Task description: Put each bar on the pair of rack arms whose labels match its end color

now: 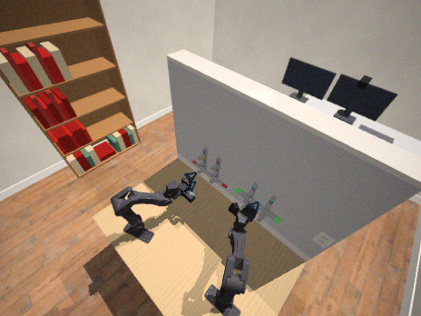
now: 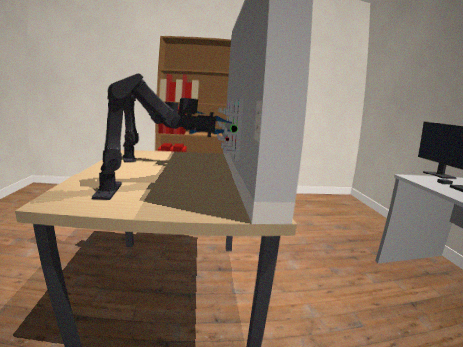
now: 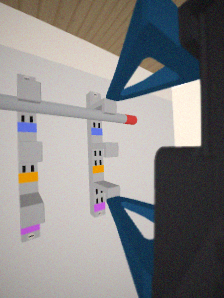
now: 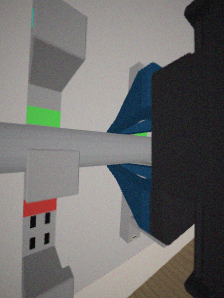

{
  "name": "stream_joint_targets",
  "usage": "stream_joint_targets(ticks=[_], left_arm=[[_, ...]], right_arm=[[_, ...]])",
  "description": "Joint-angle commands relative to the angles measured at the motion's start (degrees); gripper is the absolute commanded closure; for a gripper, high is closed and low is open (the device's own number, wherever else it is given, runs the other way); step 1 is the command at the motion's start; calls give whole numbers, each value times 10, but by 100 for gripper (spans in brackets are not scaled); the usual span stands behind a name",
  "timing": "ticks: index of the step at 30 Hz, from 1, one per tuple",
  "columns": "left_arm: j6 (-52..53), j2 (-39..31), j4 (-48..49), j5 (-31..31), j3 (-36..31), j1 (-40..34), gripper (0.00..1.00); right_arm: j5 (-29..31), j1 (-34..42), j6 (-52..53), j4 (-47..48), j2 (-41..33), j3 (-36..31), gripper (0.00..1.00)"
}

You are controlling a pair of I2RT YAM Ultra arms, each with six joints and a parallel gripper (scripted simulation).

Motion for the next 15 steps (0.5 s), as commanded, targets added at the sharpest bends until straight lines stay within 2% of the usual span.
stream_joint_targets(ticks=[1,15], left_arm=[[-1,-1,15,-4,9,-3,0],[-1,-1,15,-4,9,-3,0]], right_arm=[[-1,-3,3,30,-3,1,100],[-1,-3,3,36,0,-2,100]])
